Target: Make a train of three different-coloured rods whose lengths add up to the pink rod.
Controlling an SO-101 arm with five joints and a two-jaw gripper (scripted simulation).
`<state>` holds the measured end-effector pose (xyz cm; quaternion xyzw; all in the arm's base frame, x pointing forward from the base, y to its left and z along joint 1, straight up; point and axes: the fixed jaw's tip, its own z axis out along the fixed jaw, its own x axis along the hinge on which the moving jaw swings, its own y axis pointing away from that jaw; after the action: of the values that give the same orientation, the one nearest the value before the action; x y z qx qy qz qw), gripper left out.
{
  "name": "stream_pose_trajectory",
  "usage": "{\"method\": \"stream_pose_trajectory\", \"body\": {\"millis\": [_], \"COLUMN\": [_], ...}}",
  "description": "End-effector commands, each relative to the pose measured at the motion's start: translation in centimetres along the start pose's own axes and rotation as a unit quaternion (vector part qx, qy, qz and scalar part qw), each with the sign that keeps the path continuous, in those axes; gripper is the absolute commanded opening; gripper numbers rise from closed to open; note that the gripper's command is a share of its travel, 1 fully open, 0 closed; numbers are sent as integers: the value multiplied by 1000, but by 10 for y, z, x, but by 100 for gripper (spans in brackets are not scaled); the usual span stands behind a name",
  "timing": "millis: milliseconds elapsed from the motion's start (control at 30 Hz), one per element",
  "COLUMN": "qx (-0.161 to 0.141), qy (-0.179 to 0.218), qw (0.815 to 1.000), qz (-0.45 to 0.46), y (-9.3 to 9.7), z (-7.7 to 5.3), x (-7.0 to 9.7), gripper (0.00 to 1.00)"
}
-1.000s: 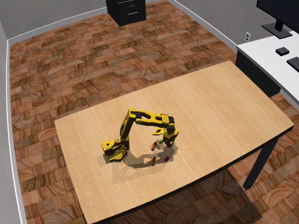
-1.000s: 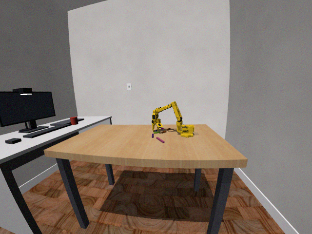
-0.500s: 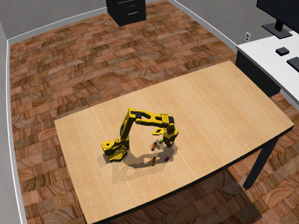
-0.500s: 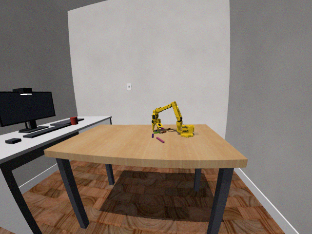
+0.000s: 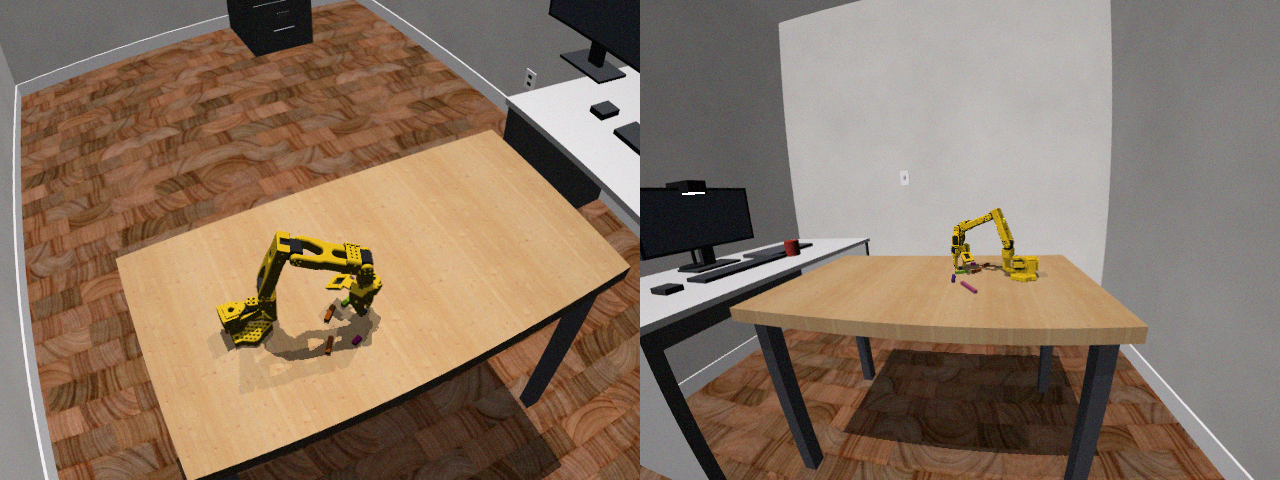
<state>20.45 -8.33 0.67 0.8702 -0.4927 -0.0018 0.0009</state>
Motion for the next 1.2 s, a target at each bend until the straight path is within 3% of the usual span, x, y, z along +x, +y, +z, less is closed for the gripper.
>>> {"method": "stream_pose_trajectory", "body": {"millis": [0,567,1167], "qx": [28,28,28], "qy": [34,34,34], "qw": [999,999,999], "qz": [-5,-5,-5], "y": [-8,-8,-8], "z": [-15,-15,-15], "x": [9,9,9], "gripper": [10,1,0]}}
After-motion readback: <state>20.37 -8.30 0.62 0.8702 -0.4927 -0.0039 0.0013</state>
